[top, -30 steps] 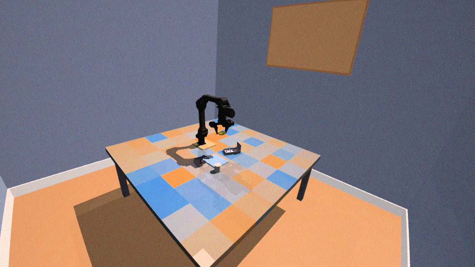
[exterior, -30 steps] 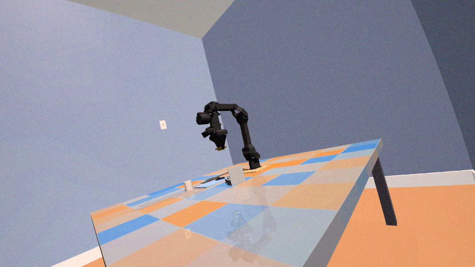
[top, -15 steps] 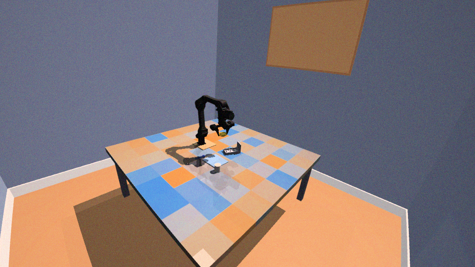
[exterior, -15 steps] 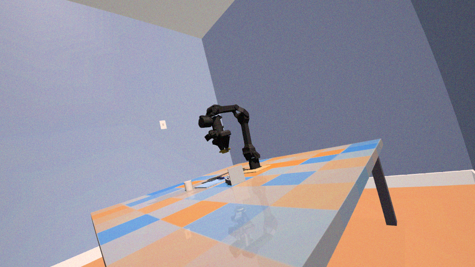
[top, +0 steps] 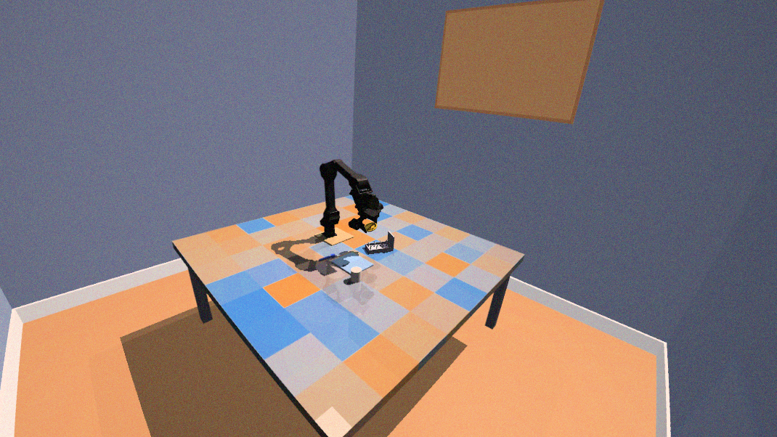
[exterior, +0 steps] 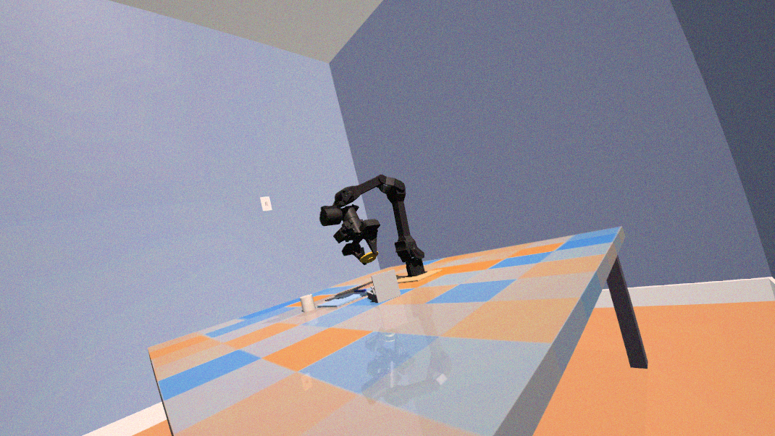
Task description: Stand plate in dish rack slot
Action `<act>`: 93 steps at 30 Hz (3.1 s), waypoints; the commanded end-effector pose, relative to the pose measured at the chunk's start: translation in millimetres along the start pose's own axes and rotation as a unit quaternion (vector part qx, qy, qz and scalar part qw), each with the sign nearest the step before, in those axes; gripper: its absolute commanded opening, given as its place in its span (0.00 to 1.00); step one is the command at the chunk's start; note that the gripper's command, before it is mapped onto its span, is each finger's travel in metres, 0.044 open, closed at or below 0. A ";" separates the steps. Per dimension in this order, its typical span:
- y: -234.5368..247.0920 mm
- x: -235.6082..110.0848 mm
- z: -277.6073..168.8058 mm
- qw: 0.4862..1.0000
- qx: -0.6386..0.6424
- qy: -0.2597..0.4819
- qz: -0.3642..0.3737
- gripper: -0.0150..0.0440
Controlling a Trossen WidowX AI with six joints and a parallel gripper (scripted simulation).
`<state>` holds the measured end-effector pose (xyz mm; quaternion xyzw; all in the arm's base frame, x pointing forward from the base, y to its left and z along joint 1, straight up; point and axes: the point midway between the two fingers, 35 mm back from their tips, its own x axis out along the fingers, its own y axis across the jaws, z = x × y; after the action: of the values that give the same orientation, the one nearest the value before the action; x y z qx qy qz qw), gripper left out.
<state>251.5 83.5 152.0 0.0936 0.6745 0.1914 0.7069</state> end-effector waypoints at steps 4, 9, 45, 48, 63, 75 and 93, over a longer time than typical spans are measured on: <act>-2.5 19.0 5.4 0.995 -0.071 -0.018 0.065 0.25; -5.1 28.8 8.1 0.986 -0.121 -0.042 0.105 0.25; -18.2 53.5 -1.0 0.780 -0.446 -0.363 0.246 0.25; -18.5 52.1 -4.4 0.752 -0.468 -0.396 0.243 0.25; -19.2 49.6 -10.1 0.707 -0.497 -0.445 0.234 0.25; -25.3 73.4 -7.4 0.709 -0.497 -0.443 0.233 0.25; -32.8 93.5 -8.3 0.706 -0.501 -0.445 0.229 0.25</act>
<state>249.3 89.7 51.6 -0.0477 0.0441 0.5935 0.8022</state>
